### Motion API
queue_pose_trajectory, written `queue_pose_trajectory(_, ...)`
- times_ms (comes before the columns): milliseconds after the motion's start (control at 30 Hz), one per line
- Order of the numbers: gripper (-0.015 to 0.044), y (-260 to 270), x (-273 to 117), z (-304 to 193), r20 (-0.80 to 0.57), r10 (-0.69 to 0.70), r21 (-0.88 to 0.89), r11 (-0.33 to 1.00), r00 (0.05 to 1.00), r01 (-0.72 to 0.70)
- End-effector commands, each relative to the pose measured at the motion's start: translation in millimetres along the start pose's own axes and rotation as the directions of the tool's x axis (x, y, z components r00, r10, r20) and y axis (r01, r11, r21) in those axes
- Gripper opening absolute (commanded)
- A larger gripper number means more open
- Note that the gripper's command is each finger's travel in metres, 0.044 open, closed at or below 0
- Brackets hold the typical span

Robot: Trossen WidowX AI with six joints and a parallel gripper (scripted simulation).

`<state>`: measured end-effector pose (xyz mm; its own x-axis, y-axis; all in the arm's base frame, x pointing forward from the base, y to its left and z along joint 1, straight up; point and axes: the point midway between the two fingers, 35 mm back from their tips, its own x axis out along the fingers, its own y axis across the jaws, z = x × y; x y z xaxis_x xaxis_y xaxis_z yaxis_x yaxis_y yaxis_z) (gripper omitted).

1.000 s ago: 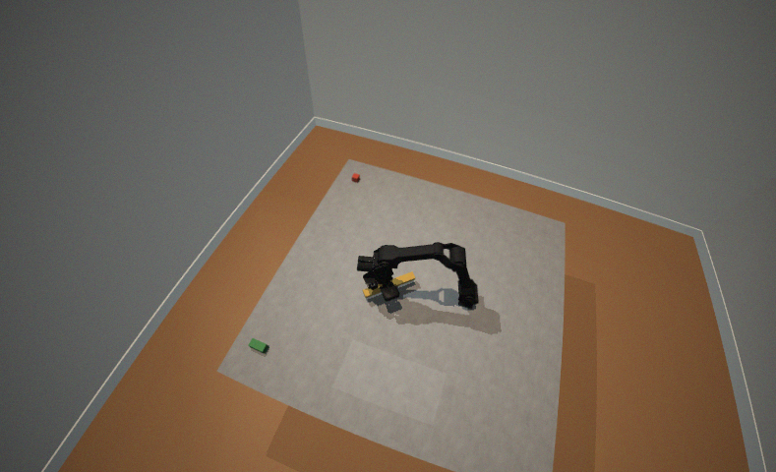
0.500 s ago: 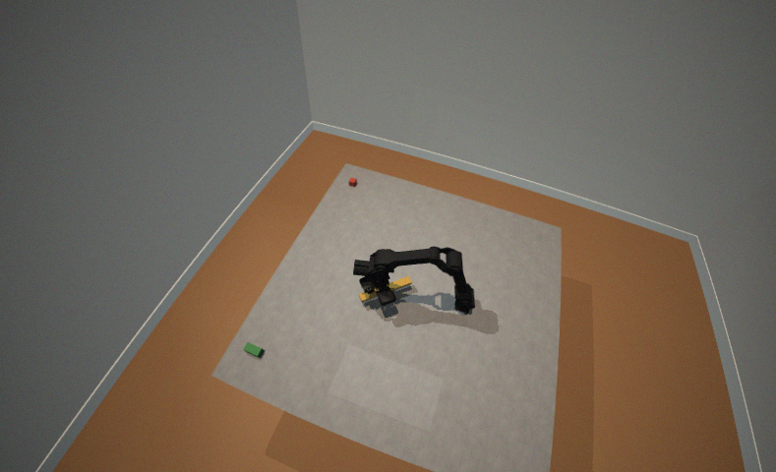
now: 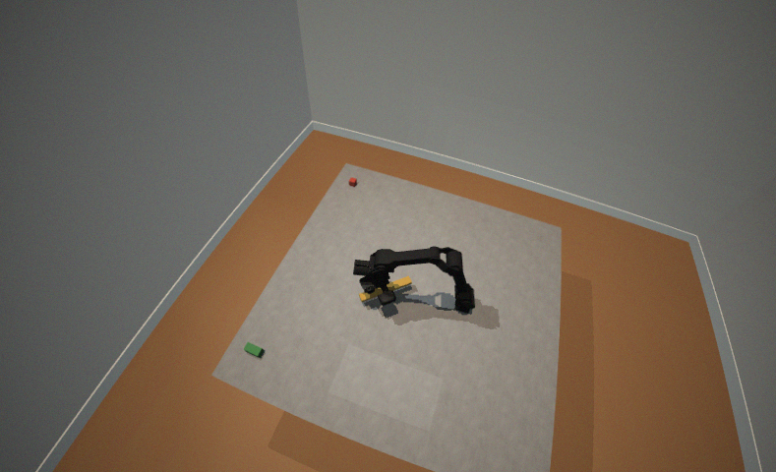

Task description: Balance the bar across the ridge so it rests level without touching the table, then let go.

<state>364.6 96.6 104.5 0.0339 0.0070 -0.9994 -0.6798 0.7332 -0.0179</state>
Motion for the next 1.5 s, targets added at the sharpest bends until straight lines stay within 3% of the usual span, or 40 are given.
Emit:
queue_pose_trajectory(0, 0.044, -0.1, 0.1, 0.0, 0.0, 0.0, 0.0, 1.0, 1.0, 0.0)
queue_pose_trajectory(100, 0.044, -0.7, -7.0, 1.1, 0.001, -0.001, 0.0, 1.0, 1.0, 0.001)
queue_pose_trajectory(400, 0.044, -0.2, -98.0, 0.0, 0.02, -0.011, 0.0, 1.0, 1.0, 0.011)
queue_pose_trajectory(1467, 0.044, -0.1, -99.8, -0.3, 0.021, -0.011, 0.0, 1.0, 1.0, 0.011)
